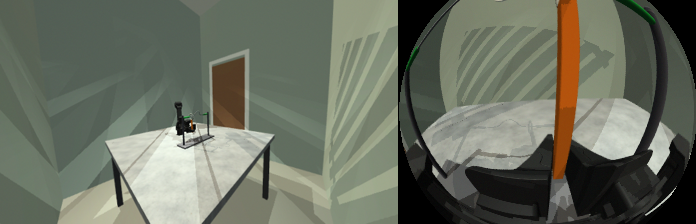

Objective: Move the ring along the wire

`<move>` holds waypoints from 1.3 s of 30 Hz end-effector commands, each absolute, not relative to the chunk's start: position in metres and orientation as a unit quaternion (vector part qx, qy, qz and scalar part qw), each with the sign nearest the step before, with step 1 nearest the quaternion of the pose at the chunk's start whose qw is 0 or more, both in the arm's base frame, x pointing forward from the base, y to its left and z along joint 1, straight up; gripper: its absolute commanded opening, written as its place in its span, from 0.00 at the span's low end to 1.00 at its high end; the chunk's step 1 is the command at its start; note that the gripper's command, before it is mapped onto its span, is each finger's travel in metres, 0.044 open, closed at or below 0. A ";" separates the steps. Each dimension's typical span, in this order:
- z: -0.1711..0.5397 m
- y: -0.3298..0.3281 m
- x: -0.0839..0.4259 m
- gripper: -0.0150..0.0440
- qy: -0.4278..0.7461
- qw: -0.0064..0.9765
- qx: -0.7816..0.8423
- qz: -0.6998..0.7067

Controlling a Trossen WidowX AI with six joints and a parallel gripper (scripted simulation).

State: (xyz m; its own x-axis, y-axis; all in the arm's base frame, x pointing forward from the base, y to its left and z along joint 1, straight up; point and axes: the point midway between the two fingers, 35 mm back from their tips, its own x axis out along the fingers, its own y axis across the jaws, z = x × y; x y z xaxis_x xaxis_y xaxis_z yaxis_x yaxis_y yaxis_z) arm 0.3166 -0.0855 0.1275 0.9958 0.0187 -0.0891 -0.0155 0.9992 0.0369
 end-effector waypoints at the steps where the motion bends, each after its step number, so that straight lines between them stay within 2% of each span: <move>1: 0.129 -0.078 0.315 0.00 0.044 0.998 0.032 0.004; 12: 0.132 -0.061 0.307 0.00 0.078 0.994 0.076 -0.006; 39: 0.169 0.021 0.301 0.00 0.135 0.936 0.321 -0.048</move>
